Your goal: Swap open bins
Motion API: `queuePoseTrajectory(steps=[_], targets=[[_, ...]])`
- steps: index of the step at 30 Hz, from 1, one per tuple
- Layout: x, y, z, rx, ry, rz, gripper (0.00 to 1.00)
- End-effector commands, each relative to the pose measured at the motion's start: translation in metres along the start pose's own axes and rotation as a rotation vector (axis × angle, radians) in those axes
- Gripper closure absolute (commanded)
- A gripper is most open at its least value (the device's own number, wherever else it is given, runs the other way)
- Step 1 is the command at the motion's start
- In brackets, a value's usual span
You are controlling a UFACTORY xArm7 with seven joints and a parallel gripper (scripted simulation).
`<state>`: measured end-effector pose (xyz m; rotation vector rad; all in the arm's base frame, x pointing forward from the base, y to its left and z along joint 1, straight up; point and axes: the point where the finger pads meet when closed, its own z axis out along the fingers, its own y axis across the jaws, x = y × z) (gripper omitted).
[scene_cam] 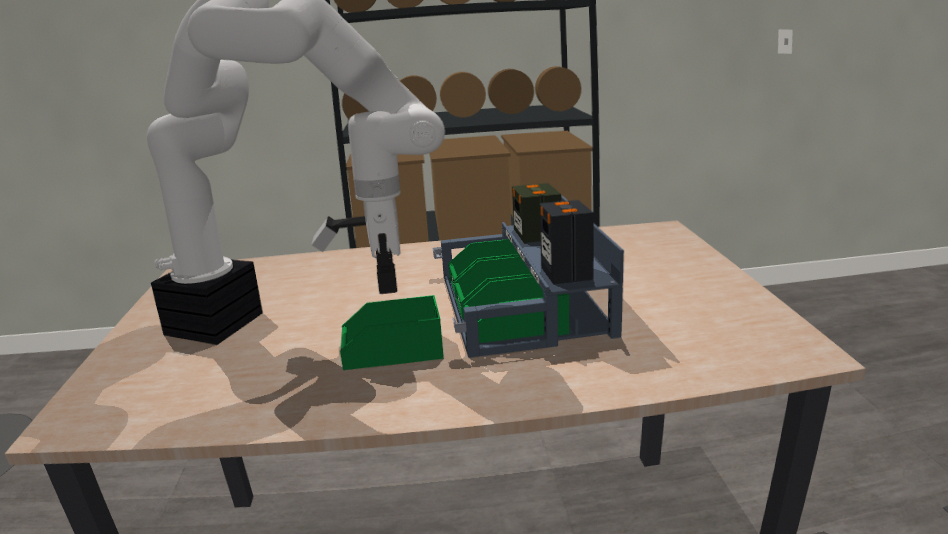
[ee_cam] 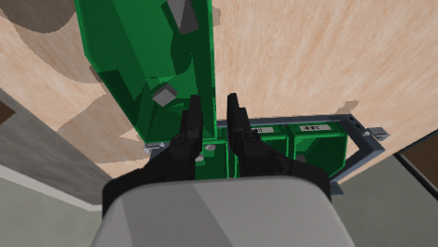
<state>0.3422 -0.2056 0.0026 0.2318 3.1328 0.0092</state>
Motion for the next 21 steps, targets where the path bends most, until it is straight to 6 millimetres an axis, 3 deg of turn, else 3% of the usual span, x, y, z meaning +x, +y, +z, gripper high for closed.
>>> queuePoseTrajectory(steps=[1,21], targets=[[-0.001,0.000,-0.009,0.001,-0.003,0.000,0.74],[-0.001,0.000,-0.036,0.001,-0.003,0.000,0.74]])
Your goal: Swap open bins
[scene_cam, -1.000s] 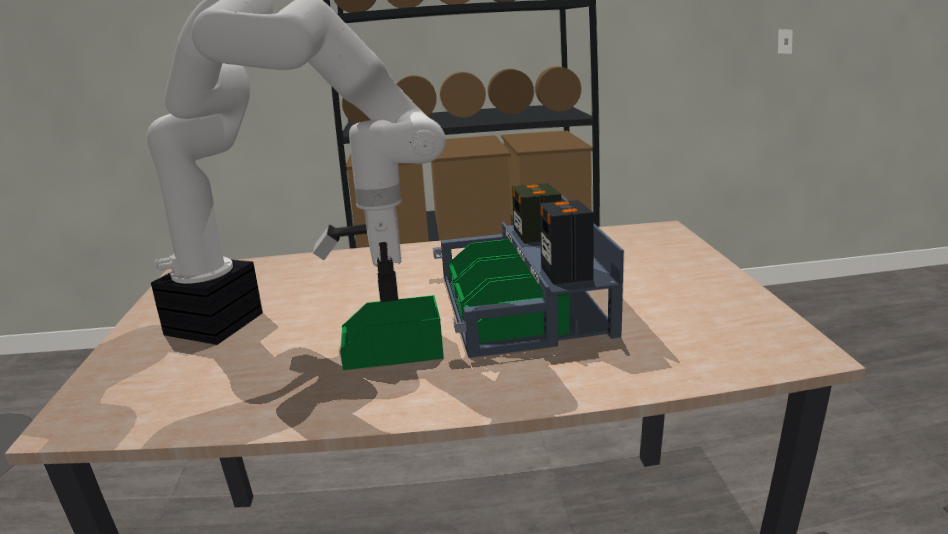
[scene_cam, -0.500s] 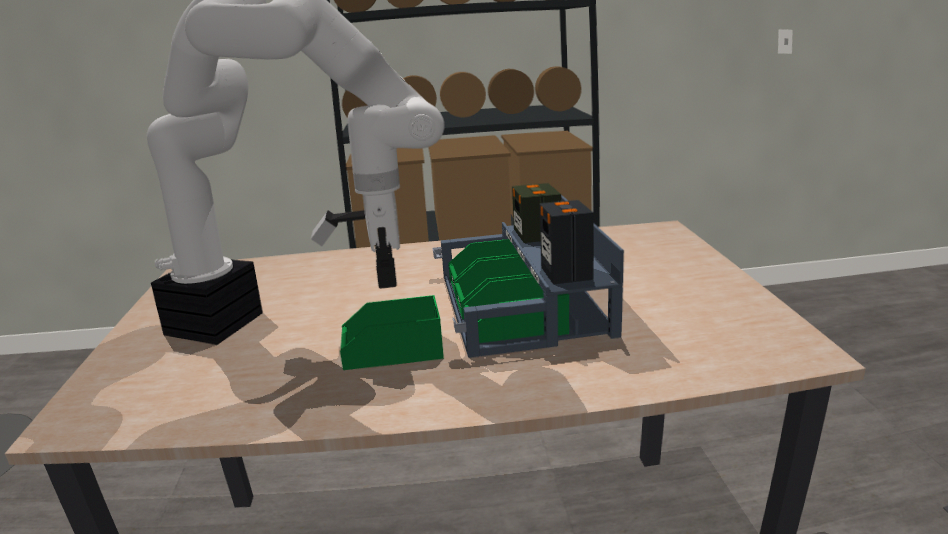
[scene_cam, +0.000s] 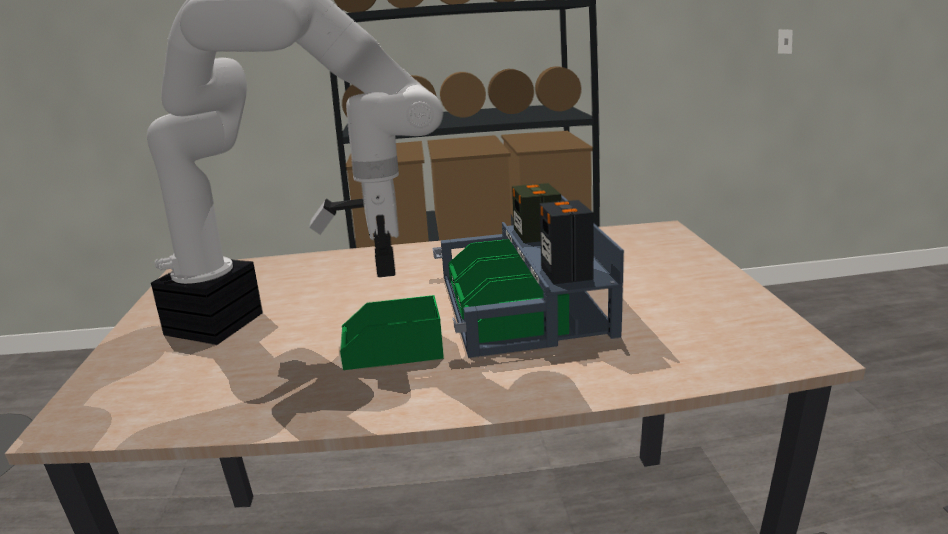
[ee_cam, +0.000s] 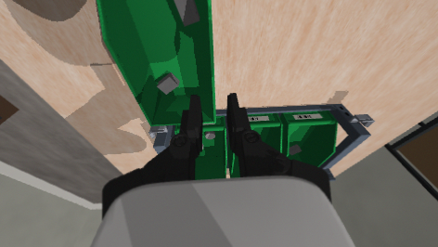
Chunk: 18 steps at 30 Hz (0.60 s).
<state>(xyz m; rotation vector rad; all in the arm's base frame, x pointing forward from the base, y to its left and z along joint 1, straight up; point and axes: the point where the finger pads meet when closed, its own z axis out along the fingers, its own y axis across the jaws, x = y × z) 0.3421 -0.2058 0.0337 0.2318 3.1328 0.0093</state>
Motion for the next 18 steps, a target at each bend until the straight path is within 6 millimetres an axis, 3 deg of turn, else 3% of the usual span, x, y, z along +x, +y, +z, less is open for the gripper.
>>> queuePoseTrajectory(steps=[1,18], targets=[[-0.001,0.000,-0.005,0.001,-0.003,0.000,0.74],[-0.001,0.000,-0.015,0.001,-0.003,0.000,0.74]])
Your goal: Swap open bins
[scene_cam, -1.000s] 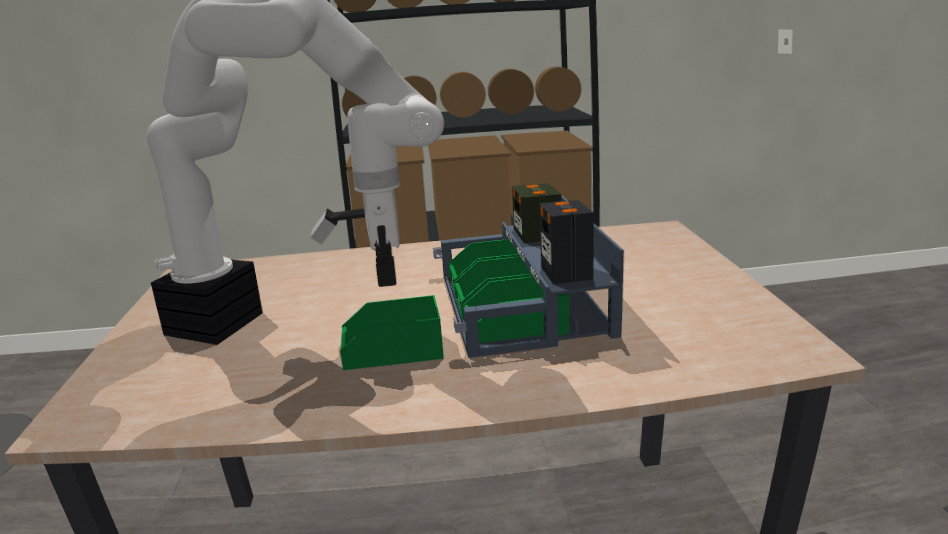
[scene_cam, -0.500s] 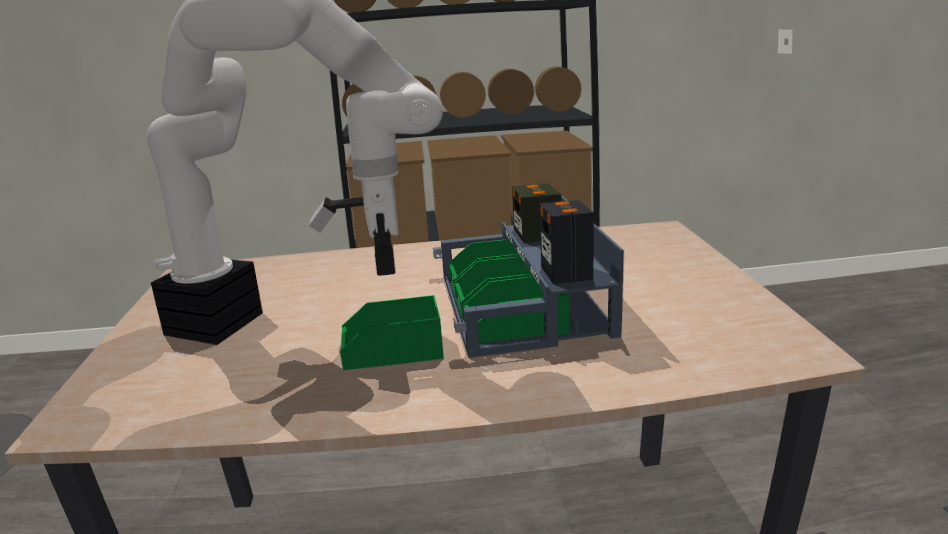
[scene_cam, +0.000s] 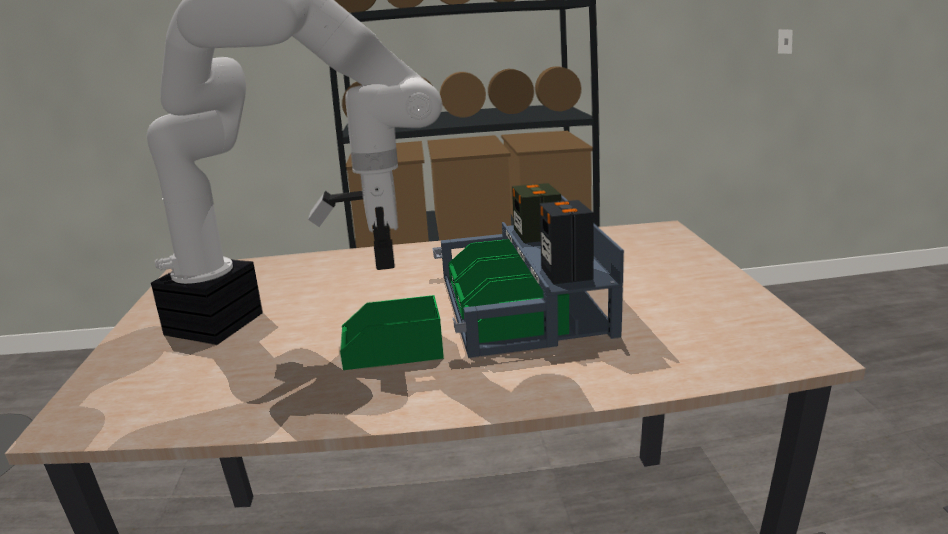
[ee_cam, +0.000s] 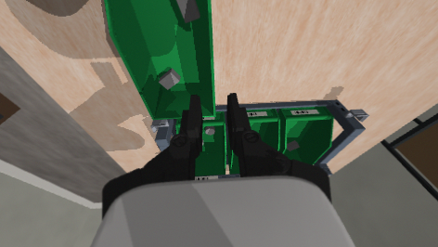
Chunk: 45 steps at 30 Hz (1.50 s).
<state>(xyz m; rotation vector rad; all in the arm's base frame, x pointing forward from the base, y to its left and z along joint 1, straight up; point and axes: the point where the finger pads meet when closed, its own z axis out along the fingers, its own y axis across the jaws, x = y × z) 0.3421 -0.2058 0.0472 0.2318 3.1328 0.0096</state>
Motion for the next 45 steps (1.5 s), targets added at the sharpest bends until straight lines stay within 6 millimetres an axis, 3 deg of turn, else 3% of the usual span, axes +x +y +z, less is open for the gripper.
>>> queuePoseTrajectory(steps=[1,12,13,36,40,45], targets=[[-0.001,0.000,-0.002,0.001,-0.003,0.000,0.74],[-0.001,0.000,-0.003,0.001,-0.003,0.000,0.74],[-0.001,0.000,-0.003,0.001,-0.003,0.000,1.00],[-0.002,0.000,-0.003,0.002,-0.002,-0.011,1.00],[-0.019,0.006,0.000,0.009,0.007,-0.211,1.00],[-0.071,0.033,0.011,0.017,0.010,-0.517,1.00]])
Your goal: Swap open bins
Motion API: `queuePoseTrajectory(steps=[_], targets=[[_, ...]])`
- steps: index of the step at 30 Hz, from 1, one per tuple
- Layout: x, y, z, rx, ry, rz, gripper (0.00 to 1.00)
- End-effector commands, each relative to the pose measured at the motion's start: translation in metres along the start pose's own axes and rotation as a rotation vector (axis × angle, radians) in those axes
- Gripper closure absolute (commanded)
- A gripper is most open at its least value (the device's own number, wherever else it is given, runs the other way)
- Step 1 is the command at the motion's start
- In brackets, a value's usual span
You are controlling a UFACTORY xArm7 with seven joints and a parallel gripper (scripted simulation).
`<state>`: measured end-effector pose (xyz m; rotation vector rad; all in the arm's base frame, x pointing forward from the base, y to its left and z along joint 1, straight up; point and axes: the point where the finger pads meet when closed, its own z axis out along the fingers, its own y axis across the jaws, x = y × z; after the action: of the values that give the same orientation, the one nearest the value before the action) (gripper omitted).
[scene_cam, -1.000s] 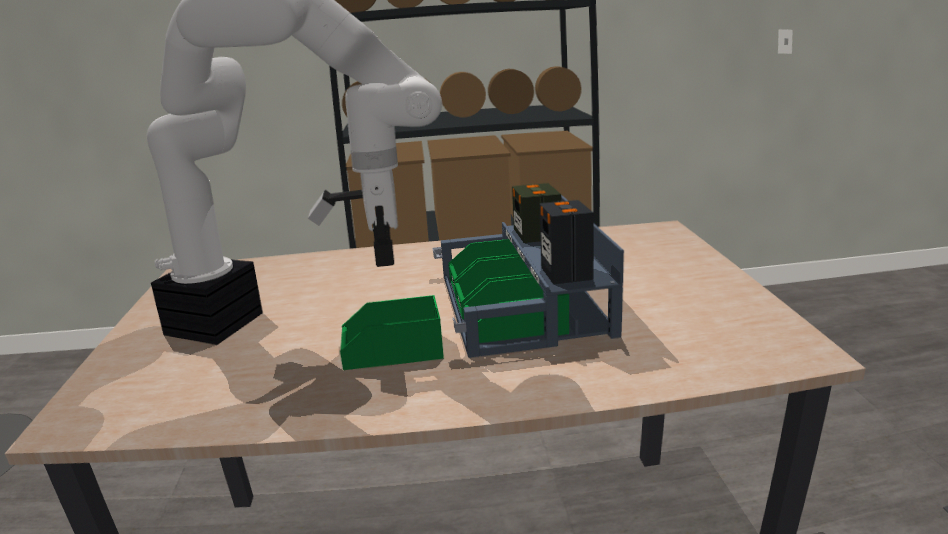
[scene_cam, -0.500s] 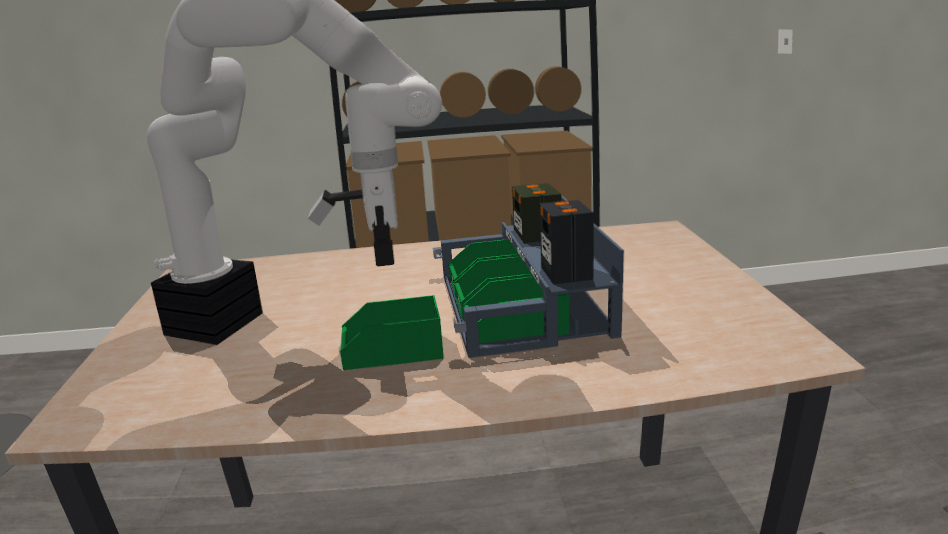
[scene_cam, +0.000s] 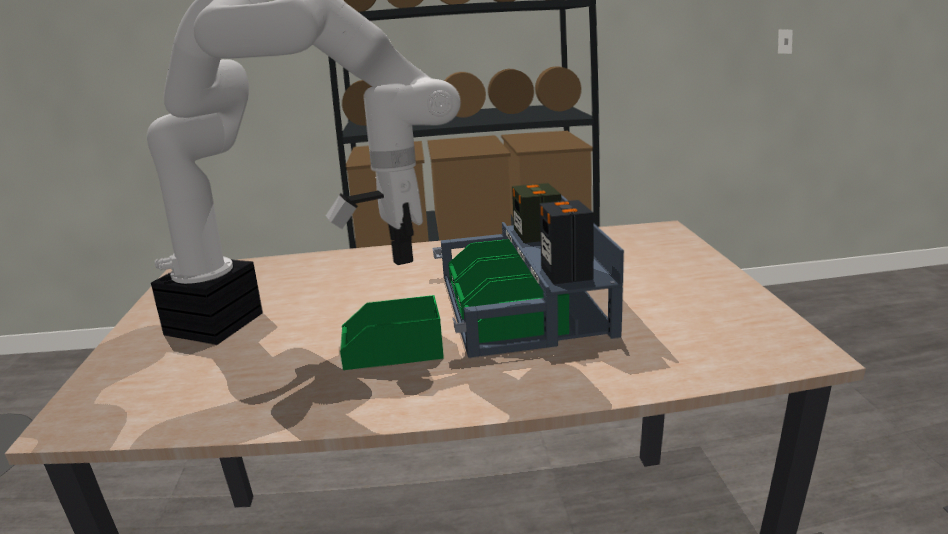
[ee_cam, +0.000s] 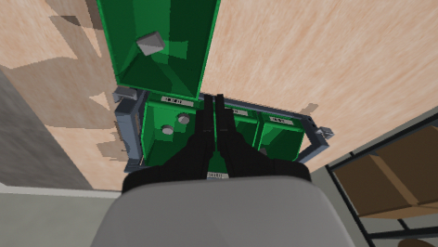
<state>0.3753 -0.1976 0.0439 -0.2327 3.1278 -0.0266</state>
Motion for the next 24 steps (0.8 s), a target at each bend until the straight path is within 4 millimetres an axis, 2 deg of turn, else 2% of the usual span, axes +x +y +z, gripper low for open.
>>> queuePoseTrajectory(steps=[1,4,5,7,8,11,18,19,21,24], targets=[[-0.043,0.008,0.008,-0.007,0.011,-0.279,1.00],[-0.080,0.021,0.015,-0.001,-0.005,-0.451,1.00],[-0.080,0.021,0.015,0.001,-0.006,-0.506,1.00],[-0.080,0.021,0.015,0.001,-0.006,-0.506,1.00],[-0.090,0.025,0.017,0.005,-0.014,-0.664,1.00],[-0.111,0.035,0.021,0.013,-0.024,-0.794,1.00],[-0.118,0.038,0.021,0.004,-0.023,-1.155,1.00],[-0.118,0.038,0.021,-0.003,-0.020,-1.204,0.05],[-0.118,0.038,0.021,-0.018,-0.013,-1.275,0.05],[-0.118,0.038,0.021,-0.018,-0.013,-1.275,0.05]])
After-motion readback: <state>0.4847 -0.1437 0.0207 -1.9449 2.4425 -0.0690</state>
